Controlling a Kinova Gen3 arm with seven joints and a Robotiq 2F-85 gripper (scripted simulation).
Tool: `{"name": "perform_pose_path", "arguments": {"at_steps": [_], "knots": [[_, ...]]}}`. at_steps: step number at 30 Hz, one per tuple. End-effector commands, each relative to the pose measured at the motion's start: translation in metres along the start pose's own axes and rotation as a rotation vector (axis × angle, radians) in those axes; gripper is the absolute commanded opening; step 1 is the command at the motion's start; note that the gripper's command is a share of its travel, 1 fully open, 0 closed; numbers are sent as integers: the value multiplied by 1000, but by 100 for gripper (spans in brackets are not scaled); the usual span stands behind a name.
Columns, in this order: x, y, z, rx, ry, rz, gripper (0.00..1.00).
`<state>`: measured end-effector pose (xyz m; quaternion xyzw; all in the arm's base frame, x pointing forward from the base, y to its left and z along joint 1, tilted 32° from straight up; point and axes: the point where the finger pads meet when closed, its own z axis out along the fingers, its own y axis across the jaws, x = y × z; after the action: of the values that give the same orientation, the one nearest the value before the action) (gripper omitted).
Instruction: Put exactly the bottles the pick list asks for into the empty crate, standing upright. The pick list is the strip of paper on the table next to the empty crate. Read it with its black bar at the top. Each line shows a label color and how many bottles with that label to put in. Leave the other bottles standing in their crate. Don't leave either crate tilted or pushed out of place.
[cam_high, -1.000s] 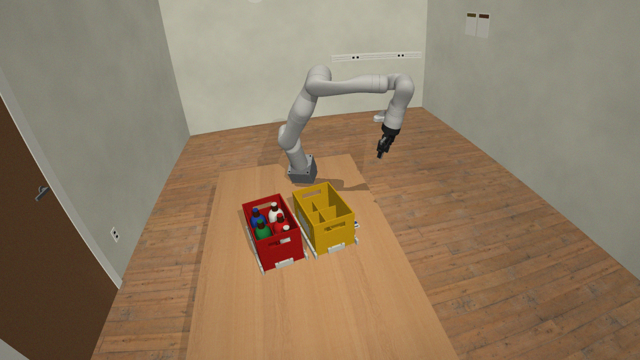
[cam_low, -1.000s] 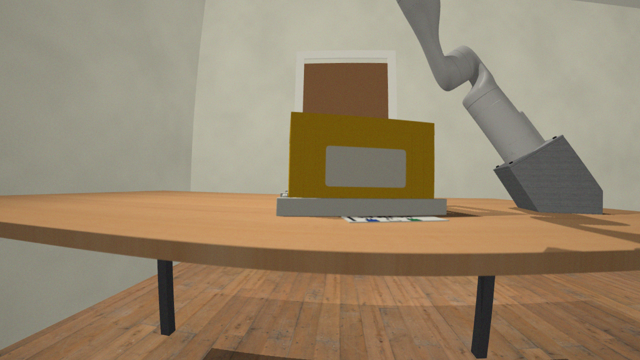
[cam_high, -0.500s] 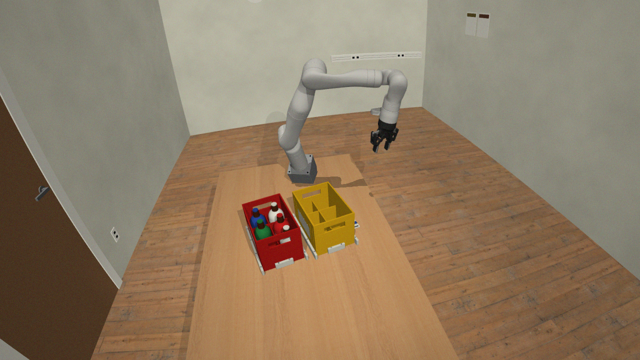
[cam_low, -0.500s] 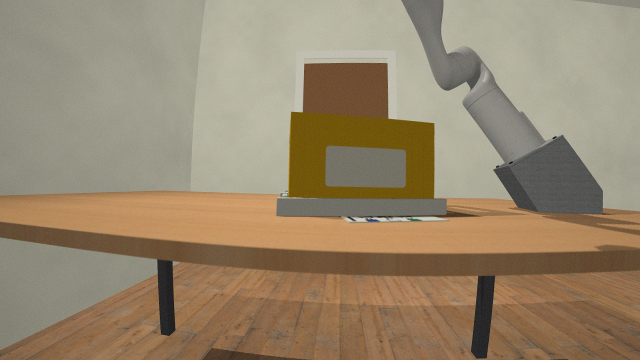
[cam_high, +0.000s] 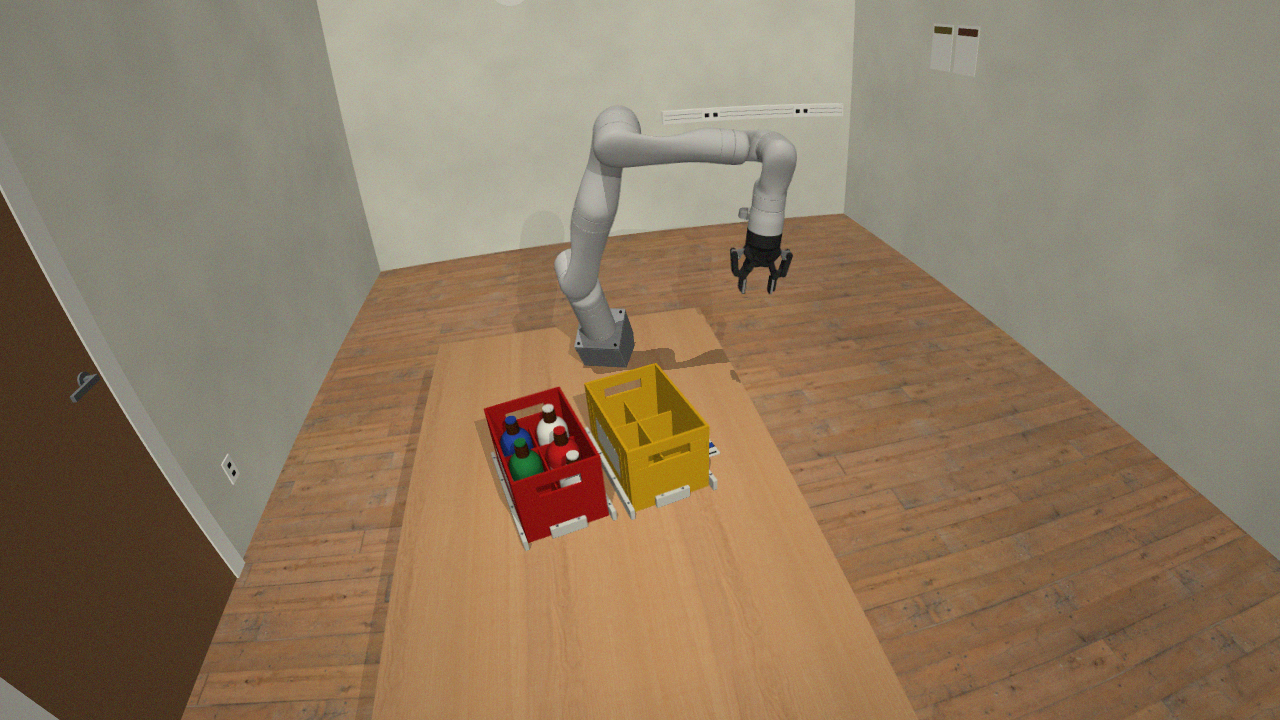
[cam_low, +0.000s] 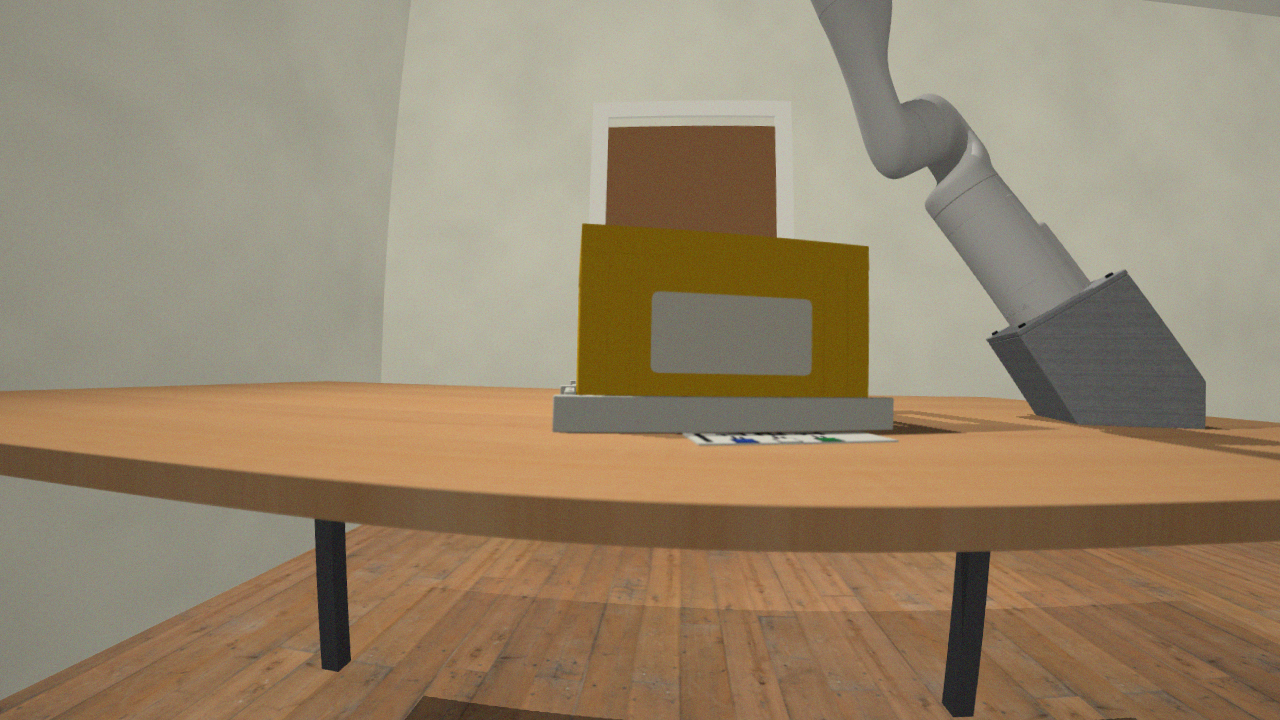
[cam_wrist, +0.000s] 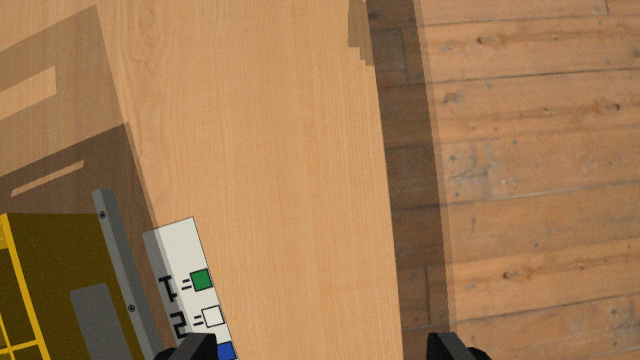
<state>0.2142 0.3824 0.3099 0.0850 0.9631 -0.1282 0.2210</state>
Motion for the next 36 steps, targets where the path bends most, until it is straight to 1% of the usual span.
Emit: {"name": "perform_pose_path", "arguments": {"at_steps": [1,11,12,32,36], "knots": [[15,-1,0,-26,-25,107,67],[42,-6,0,-101,-49,430,67],[42,-6,0,-103,-49,437,67],[42,-6,0,-102,-49,437,67],[33,-16,15,-99,-56,304,67]]}}
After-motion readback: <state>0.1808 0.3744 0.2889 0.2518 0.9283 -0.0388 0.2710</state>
